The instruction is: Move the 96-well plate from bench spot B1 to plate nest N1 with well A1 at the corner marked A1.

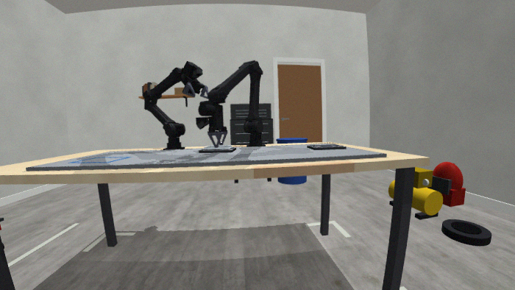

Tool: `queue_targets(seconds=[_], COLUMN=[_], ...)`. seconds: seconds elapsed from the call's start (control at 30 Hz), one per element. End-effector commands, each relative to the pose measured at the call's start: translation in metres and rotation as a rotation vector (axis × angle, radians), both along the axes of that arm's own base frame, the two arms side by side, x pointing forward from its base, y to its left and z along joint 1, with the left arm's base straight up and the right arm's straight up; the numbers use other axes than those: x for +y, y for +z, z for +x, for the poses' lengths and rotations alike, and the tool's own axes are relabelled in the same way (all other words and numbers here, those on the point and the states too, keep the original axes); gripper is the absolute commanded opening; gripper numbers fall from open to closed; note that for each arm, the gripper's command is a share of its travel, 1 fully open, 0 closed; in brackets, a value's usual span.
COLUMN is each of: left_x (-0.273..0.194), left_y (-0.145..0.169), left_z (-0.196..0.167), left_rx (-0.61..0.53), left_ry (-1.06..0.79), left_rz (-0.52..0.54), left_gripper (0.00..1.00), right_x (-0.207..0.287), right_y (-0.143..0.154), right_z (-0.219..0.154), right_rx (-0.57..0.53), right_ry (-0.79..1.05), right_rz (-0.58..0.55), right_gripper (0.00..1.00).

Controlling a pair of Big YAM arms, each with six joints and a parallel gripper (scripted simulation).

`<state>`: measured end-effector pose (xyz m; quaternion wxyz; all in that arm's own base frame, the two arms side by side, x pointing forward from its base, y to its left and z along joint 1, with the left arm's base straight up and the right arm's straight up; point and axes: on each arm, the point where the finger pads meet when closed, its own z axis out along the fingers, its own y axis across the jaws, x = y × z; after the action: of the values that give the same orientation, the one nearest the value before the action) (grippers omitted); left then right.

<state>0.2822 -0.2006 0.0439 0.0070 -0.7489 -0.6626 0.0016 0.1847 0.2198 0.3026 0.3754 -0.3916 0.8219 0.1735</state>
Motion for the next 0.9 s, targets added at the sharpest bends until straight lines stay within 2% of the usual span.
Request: queue_targets(seconds=[0.0,0.07,0.2,0.37,0.47,0.57,0.63,0.67,0.87], left_x=[-0.005,-0.005,-0.009,-0.008,-0.011,-0.011,-0.011,-0.01,-0.01], left_y=[-0.007,-0.007,0.006,0.007,0.02,0.036,0.036,0.043,0.07], left_z=[0.006,0.006,0.012,0.01,0.015,0.014,0.014,0.014,0.013], left_rx=[-0.012,-0.012,-0.045,-0.045,-0.05,-0.049,-0.049,-0.049,-0.052], left_ry=[-0.019,-0.019,-0.019,-0.019,-0.019,-0.019,-0.019,-0.019,-0.019], left_rz=[-0.007,-0.007,-0.03,-0.031,-0.035,-0.034,-0.034,-0.034,-0.035], left_gripper=[0.98,0.98,0.87,0.73,0.39,0.73,0.73,0.8,0.8], right_x=[0.008,0.008,0.008,0.008,0.008,0.008,0.008,0.008,0.008], right_y=[0.02,0.02,0.02,0.02,0.02,0.02,0.02,0.02,0.02], right_z=[0.002,0.002,0.002,0.002,0.002,0.002,0.002,0.002,0.002], right_rx=[-0.027,-0.027,-0.027,-0.027,-0.027,-0.027,-0.027,-0.027,-0.027], right_ry=[-0.001,-0.001,-0.001,-0.001,-0.001,-0.001,-0.001,-0.001,-0.001], right_rz=[0.047,0.047,0.047,0.047,0.047,0.047,0.047,0.047,0.047], right_gripper=[1.0,1.0,1.0,1.0,1.0,1.0,1.0,1.0,1.0])
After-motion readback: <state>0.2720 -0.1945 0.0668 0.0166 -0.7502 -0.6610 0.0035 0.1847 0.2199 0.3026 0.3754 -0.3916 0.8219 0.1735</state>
